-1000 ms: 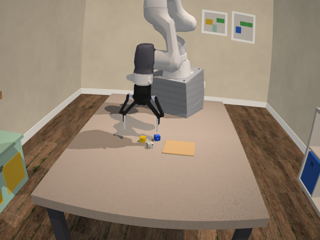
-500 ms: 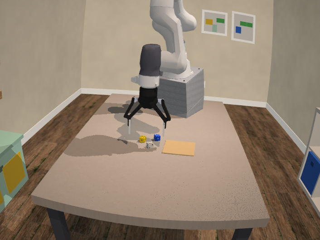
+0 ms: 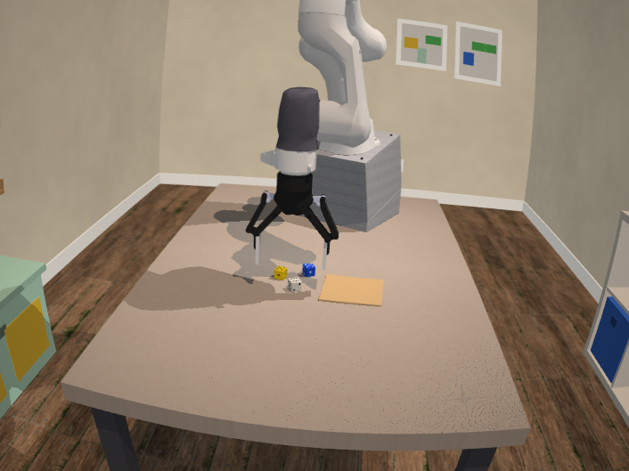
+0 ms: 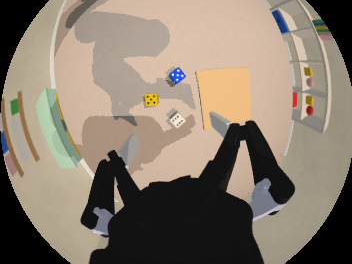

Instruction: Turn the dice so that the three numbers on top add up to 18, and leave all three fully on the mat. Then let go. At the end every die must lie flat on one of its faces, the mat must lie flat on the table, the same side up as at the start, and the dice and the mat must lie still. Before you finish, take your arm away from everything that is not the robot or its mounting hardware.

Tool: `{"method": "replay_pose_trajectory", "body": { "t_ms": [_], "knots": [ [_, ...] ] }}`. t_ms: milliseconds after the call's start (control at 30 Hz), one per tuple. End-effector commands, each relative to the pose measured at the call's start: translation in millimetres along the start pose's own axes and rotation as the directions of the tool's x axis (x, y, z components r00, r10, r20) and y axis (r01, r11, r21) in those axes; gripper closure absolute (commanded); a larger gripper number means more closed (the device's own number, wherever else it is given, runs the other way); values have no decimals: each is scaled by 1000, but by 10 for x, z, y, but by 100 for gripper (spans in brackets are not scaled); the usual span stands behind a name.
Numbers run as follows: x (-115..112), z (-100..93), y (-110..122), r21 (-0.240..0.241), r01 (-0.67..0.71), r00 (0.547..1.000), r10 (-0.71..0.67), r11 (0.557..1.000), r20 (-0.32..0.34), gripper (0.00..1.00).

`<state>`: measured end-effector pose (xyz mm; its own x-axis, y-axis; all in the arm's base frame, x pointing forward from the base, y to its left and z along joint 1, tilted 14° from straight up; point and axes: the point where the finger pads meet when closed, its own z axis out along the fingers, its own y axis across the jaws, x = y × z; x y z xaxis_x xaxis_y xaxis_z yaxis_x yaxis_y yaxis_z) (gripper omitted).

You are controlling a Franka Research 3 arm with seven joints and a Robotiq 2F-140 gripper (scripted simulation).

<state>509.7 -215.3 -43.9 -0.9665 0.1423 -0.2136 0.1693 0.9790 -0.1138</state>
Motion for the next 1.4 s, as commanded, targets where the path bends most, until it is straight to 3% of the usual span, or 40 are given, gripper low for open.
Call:
{"method": "replay_pose_trajectory", "body": {
  "t_ms": [0, 1100, 1367],
  "knots": [
    [12, 8, -1, 0, -12, 1000, 12, 1000, -5, 0],
    [16, 8, 0, 0, -12, 1000, 12, 1000, -5, 0],
    [311, 6, 84, 0, -12, 1000, 12, 1000, -5, 0]
  ]
}}
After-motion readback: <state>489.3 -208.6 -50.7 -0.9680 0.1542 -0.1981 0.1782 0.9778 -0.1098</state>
